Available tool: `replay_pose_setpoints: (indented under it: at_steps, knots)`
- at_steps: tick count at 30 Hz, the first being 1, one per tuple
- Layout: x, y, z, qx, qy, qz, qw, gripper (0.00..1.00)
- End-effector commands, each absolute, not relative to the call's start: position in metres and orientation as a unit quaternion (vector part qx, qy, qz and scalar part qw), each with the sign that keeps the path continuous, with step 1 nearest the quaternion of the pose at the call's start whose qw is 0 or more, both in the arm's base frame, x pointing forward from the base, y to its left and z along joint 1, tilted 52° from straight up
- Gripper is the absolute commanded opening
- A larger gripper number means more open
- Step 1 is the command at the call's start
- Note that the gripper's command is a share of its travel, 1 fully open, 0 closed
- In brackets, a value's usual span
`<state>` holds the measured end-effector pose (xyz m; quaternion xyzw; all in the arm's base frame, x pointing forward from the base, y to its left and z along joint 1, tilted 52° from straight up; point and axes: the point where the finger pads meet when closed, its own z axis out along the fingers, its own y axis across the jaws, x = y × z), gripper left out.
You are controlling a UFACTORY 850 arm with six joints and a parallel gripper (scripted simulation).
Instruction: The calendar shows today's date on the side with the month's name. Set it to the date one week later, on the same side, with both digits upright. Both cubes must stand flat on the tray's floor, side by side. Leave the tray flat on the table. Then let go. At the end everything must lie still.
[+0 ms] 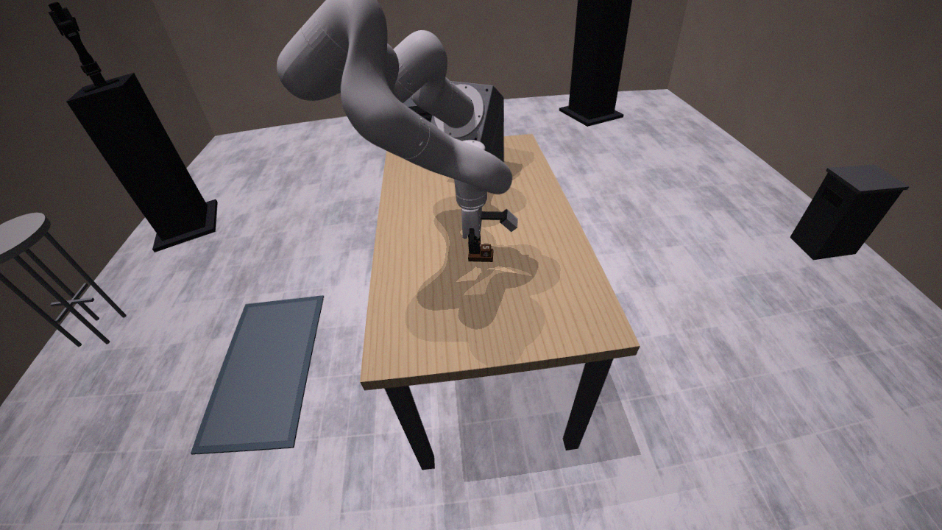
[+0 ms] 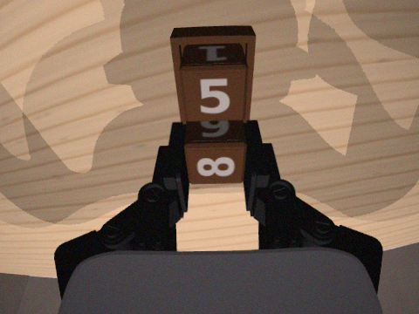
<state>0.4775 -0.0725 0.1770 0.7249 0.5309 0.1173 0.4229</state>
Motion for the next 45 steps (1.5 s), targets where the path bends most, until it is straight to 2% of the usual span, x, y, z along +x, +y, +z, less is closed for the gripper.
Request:
replay_pose_setpoints:
  at_steps: [1,45]
  knots:
    - [0.4791,-0.0735,0.1757,0.725,0.531,0.118,0.423,0.27]
    - [0.4815,-0.0754,0.1733,0.725,0.531,0.118,0.423,0.27]
